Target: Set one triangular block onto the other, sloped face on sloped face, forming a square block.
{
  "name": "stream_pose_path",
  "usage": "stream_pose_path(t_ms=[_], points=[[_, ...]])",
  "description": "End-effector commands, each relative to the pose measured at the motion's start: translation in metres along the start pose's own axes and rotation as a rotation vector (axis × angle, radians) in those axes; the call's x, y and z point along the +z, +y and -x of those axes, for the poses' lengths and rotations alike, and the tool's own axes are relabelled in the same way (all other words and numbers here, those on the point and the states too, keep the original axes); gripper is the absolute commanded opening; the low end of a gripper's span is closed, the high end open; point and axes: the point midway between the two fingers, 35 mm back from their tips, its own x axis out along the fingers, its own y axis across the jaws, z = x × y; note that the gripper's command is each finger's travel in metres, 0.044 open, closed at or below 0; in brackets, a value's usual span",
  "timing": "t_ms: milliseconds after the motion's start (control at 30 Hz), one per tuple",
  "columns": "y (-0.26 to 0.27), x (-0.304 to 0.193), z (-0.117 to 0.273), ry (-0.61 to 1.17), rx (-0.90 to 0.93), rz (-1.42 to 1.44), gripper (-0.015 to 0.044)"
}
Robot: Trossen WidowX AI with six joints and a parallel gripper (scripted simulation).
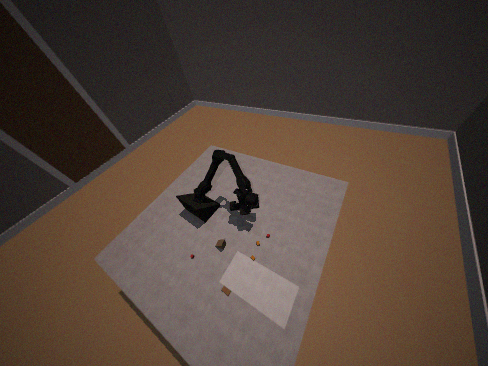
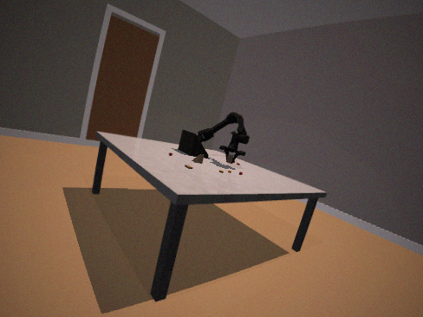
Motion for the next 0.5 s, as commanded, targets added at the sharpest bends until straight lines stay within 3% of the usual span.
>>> stream_pose_path(t_ms=[0, 467], points=[[-0.0006, 0.0001, -0.0008, 0.004, 0.000, -0.104, 0.0000], [-0.0008, 0.0001, -0.0044, 0.003, 0.000, -0.247, 0.0000]])
